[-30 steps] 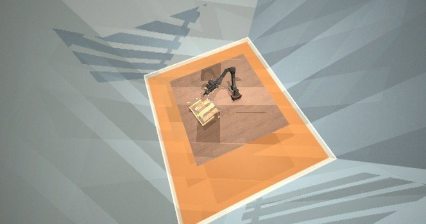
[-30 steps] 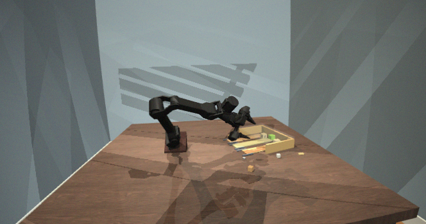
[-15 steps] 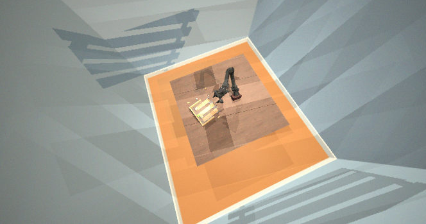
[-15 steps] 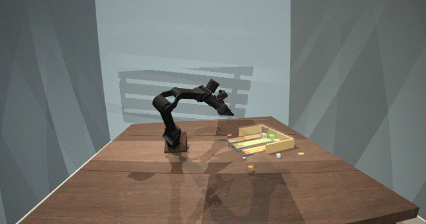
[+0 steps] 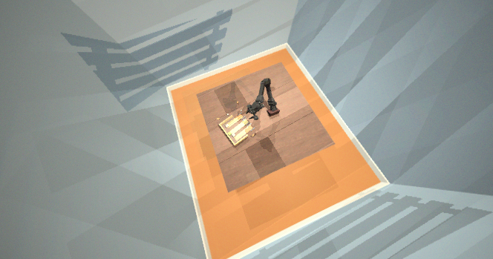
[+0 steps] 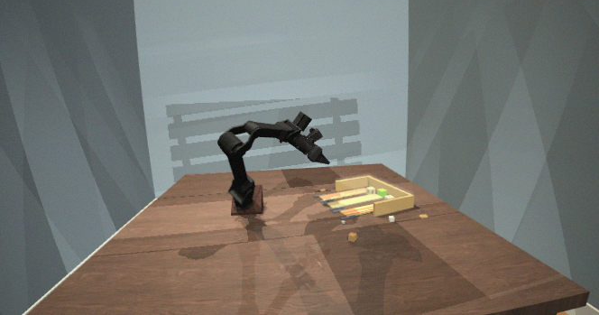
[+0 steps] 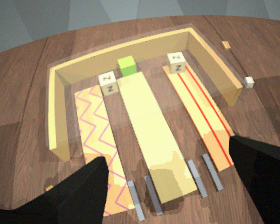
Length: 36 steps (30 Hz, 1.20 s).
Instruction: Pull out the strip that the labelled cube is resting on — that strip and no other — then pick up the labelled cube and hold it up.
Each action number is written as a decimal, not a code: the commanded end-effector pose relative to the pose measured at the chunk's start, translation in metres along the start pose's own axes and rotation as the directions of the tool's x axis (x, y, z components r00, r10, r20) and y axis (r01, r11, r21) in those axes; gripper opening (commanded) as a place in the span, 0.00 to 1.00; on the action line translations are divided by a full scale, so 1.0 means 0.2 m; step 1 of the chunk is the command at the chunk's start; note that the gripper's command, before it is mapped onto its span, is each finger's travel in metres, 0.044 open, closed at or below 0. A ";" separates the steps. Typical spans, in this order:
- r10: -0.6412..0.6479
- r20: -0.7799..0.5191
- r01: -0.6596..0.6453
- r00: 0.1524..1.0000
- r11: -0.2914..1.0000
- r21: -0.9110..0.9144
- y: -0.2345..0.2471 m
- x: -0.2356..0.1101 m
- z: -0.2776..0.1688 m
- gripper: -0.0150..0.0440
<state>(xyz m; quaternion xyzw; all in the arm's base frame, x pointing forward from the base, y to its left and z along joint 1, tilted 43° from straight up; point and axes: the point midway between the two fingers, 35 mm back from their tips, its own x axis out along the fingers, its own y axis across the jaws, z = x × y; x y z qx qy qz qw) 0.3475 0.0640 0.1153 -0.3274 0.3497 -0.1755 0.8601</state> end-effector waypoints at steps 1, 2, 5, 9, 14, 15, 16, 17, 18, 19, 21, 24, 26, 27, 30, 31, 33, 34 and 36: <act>0.000 -0.125 -0.003 0.992 1.000 -0.023 -0.04 0.15 0.02 0.67; 0.000 -0.164 -0.006 0.986 0.999 -0.033 -0.06 0.19 0.02 0.62; -0.002 -0.272 -0.016 0.962 0.998 -0.064 -0.12 0.29 0.03 0.49; -0.006 -0.408 -0.038 0.913 0.994 -0.101 -0.20 0.40 0.03 0.31; -0.006 -0.569 -0.082 0.822 0.988 -0.129 -0.32 0.52 -0.01 0.25; -0.006 -0.600 -0.092 0.800 0.987 -0.132 -0.35 0.54 -0.02 0.25; -0.004 -0.629 -0.103 0.777 0.986 -0.134 -0.38 0.56 -0.03 0.25; -0.003 -0.659 -0.114 0.752 0.984 -0.134 -0.41 0.58 -0.05 0.25; -0.001 -0.687 -0.125 0.727 0.983 -0.134 -0.43 0.60 -0.06 0.25; 0.001 -0.714 -0.136 0.700 0.982 -0.133 -0.46 0.62 -0.08 0.25; 0.005 -0.762 -0.158 0.648 0.979 -0.127 -0.51 0.64 -0.11 0.25; 0.007 -0.778 -0.165 0.629 0.978 -0.125 -0.53 0.65 -0.13 0.25; 0.007 -0.778 -0.165 0.629 0.978 -0.125 -0.53 0.65 -0.13 0.25; 0.007 -0.778 -0.165 0.629 0.978 -0.125 -0.53 0.65 -0.13 0.25; 0.007 -0.778 -0.165 0.629 0.978 -0.125 -0.53 0.65 -0.13 0.25; 0.007 -0.778 -0.165 0.629 0.978 -0.125 -0.53 0.65 -0.13 0.25; 0.007 -0.777 -0.165 0.629 0.978 -0.125 -0.53 0.66 -0.14 0.25; 0.007 -0.777 -0.165 0.629 0.978 -0.125 -0.53 0.67 -0.15 0.25; 0.007 -0.777 -0.165 0.629 0.978 -0.125 -0.53 0.68 -0.16 0.25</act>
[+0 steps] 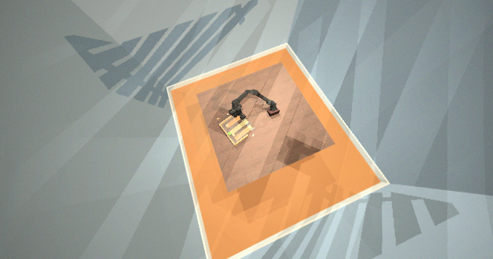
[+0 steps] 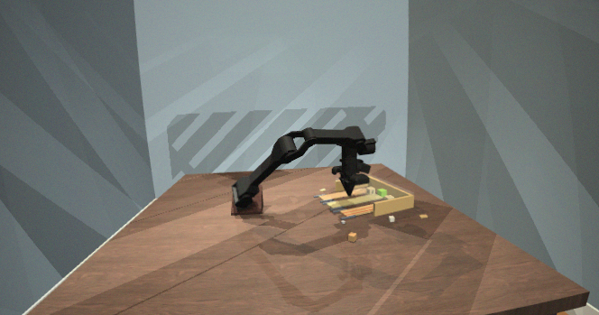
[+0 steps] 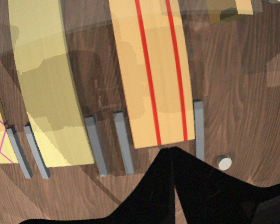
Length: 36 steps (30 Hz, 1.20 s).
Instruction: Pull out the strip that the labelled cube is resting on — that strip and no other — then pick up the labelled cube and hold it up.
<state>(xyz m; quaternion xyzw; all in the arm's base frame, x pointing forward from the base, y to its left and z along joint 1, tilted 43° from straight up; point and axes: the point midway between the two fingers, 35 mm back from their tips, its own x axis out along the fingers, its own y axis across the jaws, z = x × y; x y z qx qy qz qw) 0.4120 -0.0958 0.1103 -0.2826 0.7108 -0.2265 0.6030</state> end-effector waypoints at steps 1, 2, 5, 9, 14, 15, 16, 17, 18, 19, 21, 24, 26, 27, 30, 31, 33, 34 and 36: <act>0.006 -0.006 -0.006 1.000 1.000 -0.005 0.00 0.04 0.00 0.25; 0.006 -0.006 -0.006 1.000 1.000 -0.005 0.00 0.05 0.00 0.25; 0.006 -0.006 -0.006 1.000 1.000 -0.005 0.00 0.07 0.01 0.25; 0.006 -0.006 -0.006 1.000 1.000 -0.005 0.00 0.11 0.01 0.25; 0.005 -0.006 -0.005 1.000 1.000 -0.005 0.00 0.15 0.01 0.25; 0.005 -0.006 -0.005 1.000 1.000 -0.005 0.00 0.15 0.01 0.25; 0.005 -0.006 -0.005 1.000 1.000 -0.005 0.00 0.16 0.01 0.25; 0.005 -0.006 -0.005 1.000 1.000 -0.005 0.00 0.17 0.01 0.25; 0.005 -0.006 -0.005 1.000 1.000 -0.005 0.00 0.18 0.01 0.25; 0.005 -0.006 -0.005 1.000 1.000 -0.005 0.00 0.19 0.01 0.25; 0.005 -0.006 -0.005 1.000 1.000 -0.005 0.00 0.20 0.01 0.25; 0.005 -0.006 -0.005 1.000 1.000 -0.004 -0.01 0.23 0.01 0.25; 0.004 -0.006 -0.004 1.000 1.000 -0.004 -0.01 0.24 0.00 0.25; 0.004 -0.006 -0.004 1.000 1.000 -0.004 -0.01 0.25 0.00 0.25; 0.004 -0.006 -0.004 1.000 1.000 -0.004 -0.01 0.28 0.00 0.25; 0.004 -0.006 -0.004 1.000 1.000 -0.004 -0.01 0.29 0.00 0.25; 0.003 -0.006 -0.003 1.000 1.000 -0.004 -0.01 0.30 0.00 0.25; 0.003 -0.007 -0.003 1.000 1.000 -0.004 -0.01 0.31 0.00 0.25; 0.003 -0.007 -0.003 1.000 1.000 -0.004 -0.01 0.33 0.00 0.25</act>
